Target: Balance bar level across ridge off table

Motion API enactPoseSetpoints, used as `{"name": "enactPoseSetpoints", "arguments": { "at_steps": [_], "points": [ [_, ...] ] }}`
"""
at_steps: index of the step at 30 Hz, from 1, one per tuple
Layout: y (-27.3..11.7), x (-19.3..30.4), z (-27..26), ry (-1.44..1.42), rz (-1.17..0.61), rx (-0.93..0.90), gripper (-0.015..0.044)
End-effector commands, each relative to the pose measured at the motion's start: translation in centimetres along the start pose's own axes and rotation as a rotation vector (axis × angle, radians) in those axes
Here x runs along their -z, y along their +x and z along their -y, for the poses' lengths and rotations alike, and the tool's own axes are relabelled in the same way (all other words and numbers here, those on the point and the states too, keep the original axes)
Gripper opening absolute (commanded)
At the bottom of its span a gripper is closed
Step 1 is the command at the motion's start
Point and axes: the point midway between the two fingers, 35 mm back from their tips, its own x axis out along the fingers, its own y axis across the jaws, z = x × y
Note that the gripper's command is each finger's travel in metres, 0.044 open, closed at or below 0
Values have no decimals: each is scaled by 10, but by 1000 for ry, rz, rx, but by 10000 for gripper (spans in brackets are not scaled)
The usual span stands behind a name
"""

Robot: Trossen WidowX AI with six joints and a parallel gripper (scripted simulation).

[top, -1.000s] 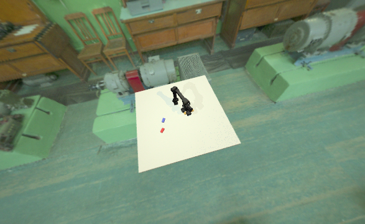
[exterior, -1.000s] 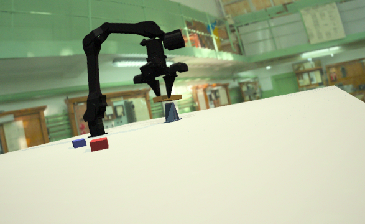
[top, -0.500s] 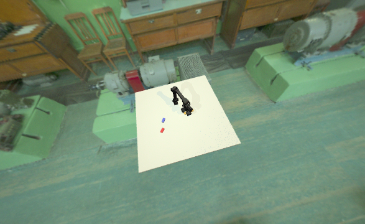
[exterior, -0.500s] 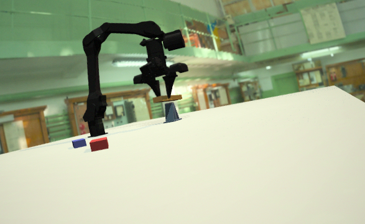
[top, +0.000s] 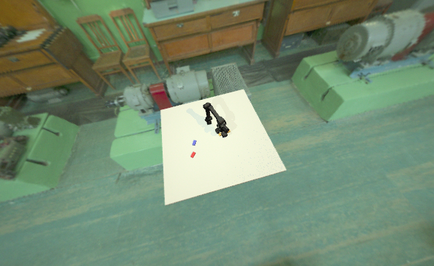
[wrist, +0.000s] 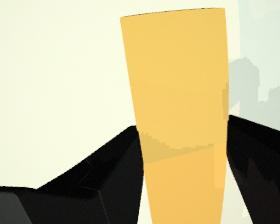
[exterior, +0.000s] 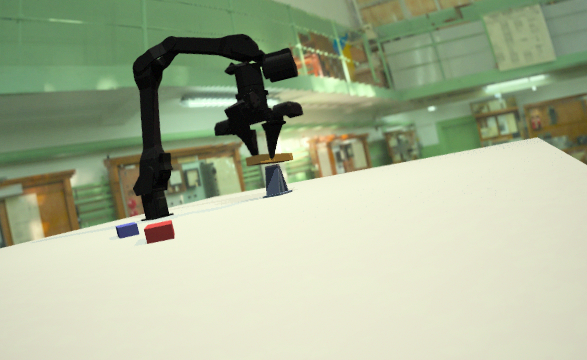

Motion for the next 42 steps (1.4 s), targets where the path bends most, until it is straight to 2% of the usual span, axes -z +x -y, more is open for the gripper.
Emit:
{"name": "enactPoseSetpoints", "arguments": {
  "at_steps": [1, 42],
  "points": [
    [1, 0, 0, 1, 2, 0, 0],
    [4, 0, 0, 1, 2, 0, 0]
  ]
}}
